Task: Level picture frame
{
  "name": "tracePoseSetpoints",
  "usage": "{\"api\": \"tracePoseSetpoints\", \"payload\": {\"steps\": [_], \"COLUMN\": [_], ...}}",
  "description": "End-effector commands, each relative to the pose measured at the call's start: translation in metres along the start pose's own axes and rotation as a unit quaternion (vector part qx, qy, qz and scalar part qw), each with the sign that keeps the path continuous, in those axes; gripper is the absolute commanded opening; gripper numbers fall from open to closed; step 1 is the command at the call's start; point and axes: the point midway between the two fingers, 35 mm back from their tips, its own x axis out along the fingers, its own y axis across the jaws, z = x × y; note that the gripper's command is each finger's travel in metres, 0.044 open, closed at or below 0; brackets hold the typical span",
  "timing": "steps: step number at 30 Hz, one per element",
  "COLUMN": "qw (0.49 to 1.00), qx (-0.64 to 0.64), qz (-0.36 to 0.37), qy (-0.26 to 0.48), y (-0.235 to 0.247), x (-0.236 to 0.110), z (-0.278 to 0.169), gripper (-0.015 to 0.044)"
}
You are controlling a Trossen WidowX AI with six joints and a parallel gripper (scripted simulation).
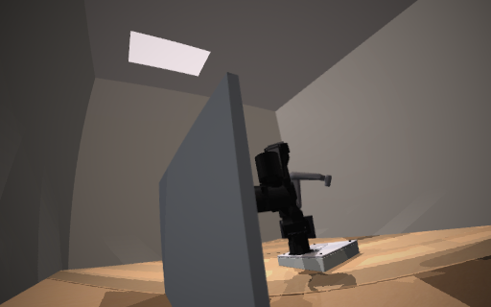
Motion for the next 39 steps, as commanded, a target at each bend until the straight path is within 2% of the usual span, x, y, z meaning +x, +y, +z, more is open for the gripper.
{"api": "tracePoseSetpoints", "payload": {"steps": [1,15,25,29,36,39], "qw": [1.000,0.999,0.999,0.999,1.000,1.000], "qx": [0.016,0.050,0.042,0.040,-0.024,-0.031], "qz": [0.000,0.000,0.000,0.000,-0.001,-0.001], "qy": [0.000,0.000,0.000,0.000,0.002,0.002], "y": [0.000,0.001,0.001,0.001,-0.005,-0.006], "x": [0.000,0.000,0.000,-0.003,-0.092,-0.100], "z": [0.000,0.000,0.000,0.000,-0.002,0.000], "gripper": [0.0000,0.0000,0.0260,0.0260,0.0260,0.0260]}}
